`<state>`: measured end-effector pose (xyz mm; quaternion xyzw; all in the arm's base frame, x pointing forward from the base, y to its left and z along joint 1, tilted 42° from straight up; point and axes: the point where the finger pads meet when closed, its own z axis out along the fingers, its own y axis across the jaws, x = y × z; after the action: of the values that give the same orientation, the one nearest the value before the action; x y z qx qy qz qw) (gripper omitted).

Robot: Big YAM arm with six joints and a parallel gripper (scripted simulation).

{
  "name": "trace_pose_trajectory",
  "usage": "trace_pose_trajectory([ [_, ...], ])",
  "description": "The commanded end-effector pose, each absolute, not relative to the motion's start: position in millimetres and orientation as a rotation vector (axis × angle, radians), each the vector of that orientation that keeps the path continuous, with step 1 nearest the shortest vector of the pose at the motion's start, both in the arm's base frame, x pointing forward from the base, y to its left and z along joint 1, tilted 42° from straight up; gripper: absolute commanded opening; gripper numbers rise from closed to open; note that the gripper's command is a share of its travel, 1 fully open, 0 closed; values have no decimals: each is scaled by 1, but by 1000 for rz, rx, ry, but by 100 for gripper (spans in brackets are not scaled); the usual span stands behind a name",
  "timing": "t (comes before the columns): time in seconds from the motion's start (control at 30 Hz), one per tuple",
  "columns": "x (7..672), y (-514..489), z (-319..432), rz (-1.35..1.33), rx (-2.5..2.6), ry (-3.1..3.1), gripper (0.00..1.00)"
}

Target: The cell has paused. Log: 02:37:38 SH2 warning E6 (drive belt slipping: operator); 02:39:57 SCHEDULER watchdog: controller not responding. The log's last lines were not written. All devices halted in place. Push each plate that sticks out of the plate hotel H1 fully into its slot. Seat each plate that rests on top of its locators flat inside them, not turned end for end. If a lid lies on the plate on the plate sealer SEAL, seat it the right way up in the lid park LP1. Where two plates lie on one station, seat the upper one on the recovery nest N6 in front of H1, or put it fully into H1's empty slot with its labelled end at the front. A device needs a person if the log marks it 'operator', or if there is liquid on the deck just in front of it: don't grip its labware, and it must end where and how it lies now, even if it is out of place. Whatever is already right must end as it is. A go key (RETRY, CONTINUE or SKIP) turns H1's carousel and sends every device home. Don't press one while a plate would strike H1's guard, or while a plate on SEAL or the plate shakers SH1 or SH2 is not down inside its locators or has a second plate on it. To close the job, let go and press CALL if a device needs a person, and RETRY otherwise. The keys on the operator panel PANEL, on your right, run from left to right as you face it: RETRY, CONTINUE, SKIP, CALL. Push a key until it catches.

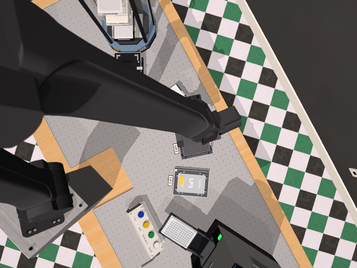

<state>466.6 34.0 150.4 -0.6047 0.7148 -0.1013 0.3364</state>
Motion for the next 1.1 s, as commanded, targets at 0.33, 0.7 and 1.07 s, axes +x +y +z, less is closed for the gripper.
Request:
trace_pose_trajectory([
  [0.33, 497, 43, 148, -297, -1547, 1830, 100],
  [0.7, 514, 55, 117, -281, -1561, 1837, 100],
  [1.07, 517, 52, 107, -284, -1563, 1844, 100],
])
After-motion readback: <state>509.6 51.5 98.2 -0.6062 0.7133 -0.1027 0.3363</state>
